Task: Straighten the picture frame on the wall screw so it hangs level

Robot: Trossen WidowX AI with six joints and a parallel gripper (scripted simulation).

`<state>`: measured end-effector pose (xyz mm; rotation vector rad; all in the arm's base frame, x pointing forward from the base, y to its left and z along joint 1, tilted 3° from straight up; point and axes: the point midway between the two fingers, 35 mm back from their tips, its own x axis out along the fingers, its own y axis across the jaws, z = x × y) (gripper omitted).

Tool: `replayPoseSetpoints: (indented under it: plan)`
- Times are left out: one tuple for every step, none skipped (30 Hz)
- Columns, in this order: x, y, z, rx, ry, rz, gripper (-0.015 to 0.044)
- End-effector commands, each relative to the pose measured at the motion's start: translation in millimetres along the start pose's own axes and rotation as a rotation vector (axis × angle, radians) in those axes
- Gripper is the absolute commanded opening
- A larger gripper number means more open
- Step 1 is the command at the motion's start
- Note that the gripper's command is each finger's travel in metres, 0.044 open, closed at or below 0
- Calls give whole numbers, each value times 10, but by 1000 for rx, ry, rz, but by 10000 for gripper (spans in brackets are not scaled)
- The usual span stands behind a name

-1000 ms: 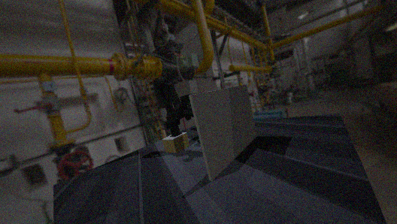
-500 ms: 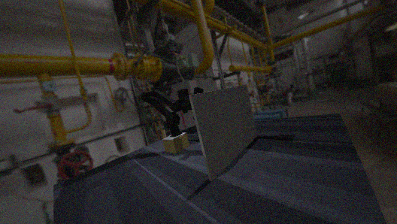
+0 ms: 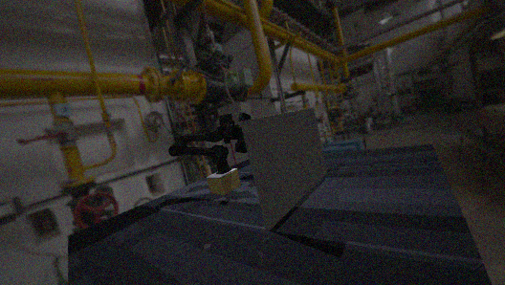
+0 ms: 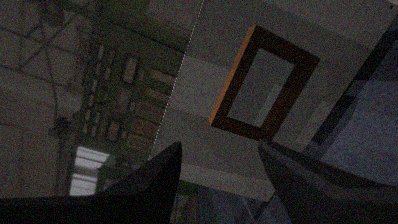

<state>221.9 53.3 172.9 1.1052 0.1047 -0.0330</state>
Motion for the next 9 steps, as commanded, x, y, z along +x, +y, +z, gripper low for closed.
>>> replayPoseSetpoints:
  plan:
    - [-254,-169,24,-69,-6,-10,260]
    - [-254,-169,24,-69,-6,-10,260]
    - [-254,-169,24,-69,-6,-10,260]
    - [-254,-169,24,-69,-6,-10,260]
    - [-254,-169,24,-69,-6,-10,260]
    - [-254,-169,24,-69,-6,-10,260]
    - [-254,-169,24,-69,-6,-10,260]
    - [-217,-116,25,-43,-7,-2,260]
    - [-227,-130,22,-34,-15,0,260]
